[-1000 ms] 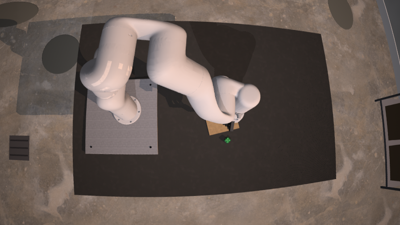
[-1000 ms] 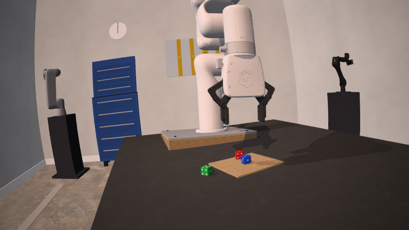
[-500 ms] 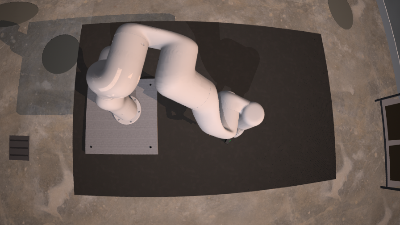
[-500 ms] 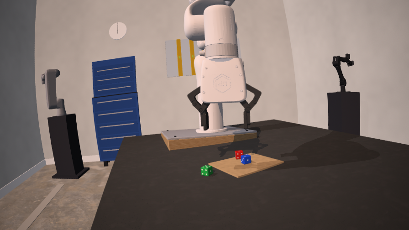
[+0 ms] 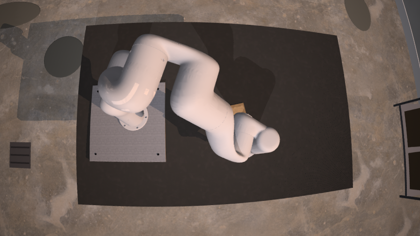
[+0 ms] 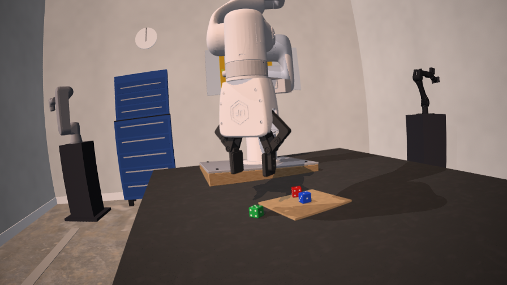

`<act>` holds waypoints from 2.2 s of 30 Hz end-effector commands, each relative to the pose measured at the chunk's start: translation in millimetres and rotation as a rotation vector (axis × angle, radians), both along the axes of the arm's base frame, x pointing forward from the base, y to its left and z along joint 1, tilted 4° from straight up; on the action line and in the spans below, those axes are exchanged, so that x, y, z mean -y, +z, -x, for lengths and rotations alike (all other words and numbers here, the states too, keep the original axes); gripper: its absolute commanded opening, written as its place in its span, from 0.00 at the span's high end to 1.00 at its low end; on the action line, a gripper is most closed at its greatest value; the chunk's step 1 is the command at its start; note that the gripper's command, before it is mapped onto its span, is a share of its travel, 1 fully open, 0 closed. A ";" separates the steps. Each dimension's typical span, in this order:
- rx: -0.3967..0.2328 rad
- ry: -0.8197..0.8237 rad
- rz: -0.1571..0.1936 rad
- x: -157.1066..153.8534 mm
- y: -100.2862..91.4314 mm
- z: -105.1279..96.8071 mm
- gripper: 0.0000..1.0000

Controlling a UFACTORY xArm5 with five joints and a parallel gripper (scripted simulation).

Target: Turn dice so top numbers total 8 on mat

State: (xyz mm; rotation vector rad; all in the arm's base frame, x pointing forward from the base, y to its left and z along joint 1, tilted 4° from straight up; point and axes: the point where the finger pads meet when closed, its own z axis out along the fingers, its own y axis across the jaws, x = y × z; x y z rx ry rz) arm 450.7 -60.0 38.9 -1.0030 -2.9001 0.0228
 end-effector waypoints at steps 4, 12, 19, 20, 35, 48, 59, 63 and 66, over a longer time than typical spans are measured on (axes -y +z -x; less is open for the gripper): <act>0.003 -0.009 0.001 1.3 1.0 -2.0 0.64; 0.003 -0.009 0.001 1.3 1.0 -2.0 0.64; 0.003 -0.009 0.001 1.3 1.0 -2.0 0.64; 0.003 -0.009 0.001 1.3 1.0 -2.0 0.64; 0.003 -0.009 0.001 1.3 0.8 -2.0 0.64; 0.003 -0.009 0.001 1.0 -5.2 -1.8 0.64; 0.003 -0.009 0.001 0.2 -19.7 -1.3 0.64; 0.003 -0.009 0.001 0.0 -22.9 -1.2 0.64; 0.003 -0.009 0.001 -0.3 -27.7 -1.1 0.64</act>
